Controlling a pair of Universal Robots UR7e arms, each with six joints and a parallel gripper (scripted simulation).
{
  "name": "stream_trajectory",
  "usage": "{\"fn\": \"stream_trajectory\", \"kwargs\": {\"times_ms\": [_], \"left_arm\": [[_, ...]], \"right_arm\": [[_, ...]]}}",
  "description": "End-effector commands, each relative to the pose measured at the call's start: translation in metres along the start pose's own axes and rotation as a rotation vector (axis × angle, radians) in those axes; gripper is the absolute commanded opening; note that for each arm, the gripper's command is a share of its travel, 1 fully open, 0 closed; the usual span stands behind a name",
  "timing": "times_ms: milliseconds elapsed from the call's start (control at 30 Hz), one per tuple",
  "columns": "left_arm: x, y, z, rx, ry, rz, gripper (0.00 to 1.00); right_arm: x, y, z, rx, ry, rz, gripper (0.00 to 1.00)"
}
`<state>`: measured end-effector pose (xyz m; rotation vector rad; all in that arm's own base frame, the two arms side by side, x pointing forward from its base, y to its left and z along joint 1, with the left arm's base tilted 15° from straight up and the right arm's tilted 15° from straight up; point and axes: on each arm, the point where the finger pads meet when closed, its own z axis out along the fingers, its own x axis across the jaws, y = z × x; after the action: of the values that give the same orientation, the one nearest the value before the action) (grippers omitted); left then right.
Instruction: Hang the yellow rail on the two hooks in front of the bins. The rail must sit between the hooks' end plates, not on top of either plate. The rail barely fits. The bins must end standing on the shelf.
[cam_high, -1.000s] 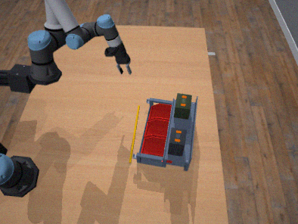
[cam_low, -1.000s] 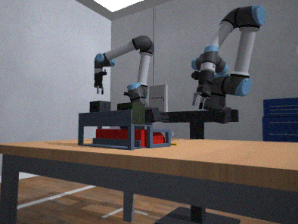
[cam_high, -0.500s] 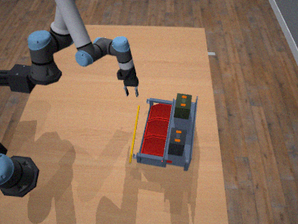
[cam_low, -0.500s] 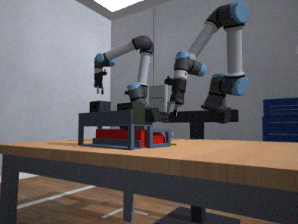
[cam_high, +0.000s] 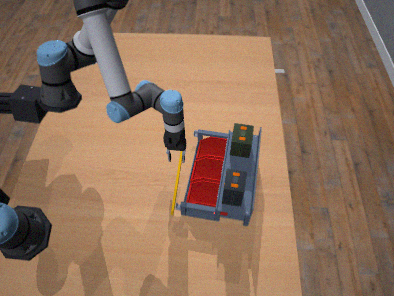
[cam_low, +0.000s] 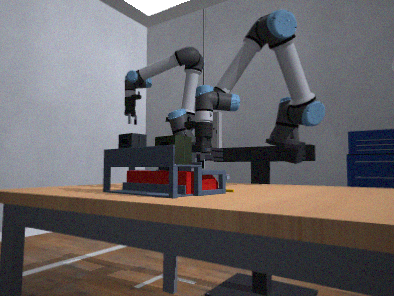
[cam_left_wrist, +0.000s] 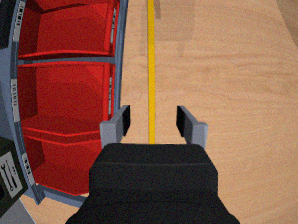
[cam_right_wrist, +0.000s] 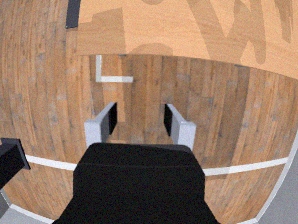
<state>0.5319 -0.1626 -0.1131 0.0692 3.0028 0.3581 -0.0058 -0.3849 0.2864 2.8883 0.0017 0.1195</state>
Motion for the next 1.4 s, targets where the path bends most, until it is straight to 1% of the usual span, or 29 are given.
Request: {"fn": "stream_trajectory", "kwargs": {"times_ms": [0,267,300,1367], "left_arm": [[-0.0025,-0.0149,0.0088,-0.009,0.014,-0.014,1.0],[-0.0024,-0.0158,0.0093,-0.01,0.015,-0.015,1.0],[-0.0024,-0.0159,0.0093,-0.01,0.015,-0.015,0.0],[-0.0024,-0.0158,0.0093,-0.01,0.015,-0.015,0.0]], "right_arm": [[0.0001,0.0003,-0.0005,-0.002,0.0,0.0,1.0],[0.0001,0.0003,-0.0005,-0.002,0.0,0.0,1.0],[0.0001,0.0003,-0.0005,-0.002,0.0,0.0,1.0],[0.0001,0.0003,-0.0005,-0.002,0.0,0.0,1.0]]}}
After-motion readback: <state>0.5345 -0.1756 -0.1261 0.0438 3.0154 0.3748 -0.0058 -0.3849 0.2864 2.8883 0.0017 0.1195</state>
